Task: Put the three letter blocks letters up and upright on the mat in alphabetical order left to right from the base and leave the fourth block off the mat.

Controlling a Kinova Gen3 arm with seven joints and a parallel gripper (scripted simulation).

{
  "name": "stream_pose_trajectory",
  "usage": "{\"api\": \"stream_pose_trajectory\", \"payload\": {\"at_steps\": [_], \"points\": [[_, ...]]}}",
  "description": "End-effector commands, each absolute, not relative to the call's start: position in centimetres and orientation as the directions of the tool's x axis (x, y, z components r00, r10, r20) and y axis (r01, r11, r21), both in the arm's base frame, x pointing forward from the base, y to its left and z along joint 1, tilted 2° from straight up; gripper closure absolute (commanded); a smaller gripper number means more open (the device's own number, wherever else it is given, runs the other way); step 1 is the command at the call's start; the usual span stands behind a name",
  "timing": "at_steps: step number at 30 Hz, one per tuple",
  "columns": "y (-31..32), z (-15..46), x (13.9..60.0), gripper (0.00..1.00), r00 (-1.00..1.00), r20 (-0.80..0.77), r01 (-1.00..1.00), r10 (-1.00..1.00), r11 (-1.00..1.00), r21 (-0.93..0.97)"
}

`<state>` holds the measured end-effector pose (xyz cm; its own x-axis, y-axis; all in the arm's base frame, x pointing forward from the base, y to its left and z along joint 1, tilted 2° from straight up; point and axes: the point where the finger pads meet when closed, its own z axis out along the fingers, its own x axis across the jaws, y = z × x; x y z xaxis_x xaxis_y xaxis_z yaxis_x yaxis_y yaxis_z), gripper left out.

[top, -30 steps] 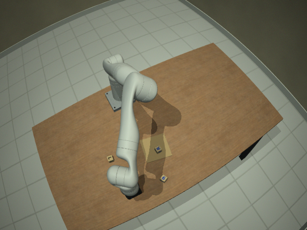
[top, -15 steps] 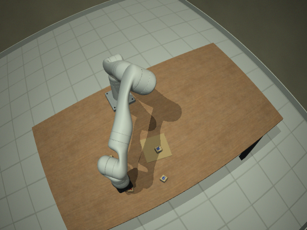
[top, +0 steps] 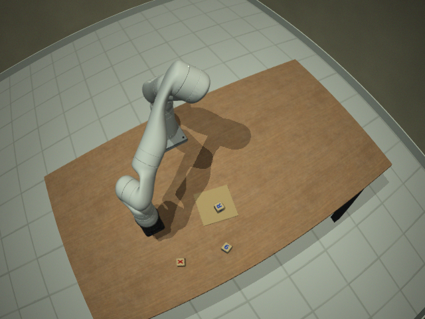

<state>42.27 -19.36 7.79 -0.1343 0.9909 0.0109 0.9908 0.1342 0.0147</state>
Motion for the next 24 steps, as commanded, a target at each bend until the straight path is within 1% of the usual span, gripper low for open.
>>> {"api": "stream_pose_trajectory", "payload": {"at_steps": [1,5,24], "points": [[-18.67,8.48,40.64,0.0,-0.128,0.021,0.991,0.992,0.128,0.029],[-18.59,8.41,39.75,0.0,-0.13,0.022,0.991,0.991,0.13,0.027],[-18.59,8.41,39.71,0.0,-0.13,0.022,0.991,0.991,0.13,0.027]]}}
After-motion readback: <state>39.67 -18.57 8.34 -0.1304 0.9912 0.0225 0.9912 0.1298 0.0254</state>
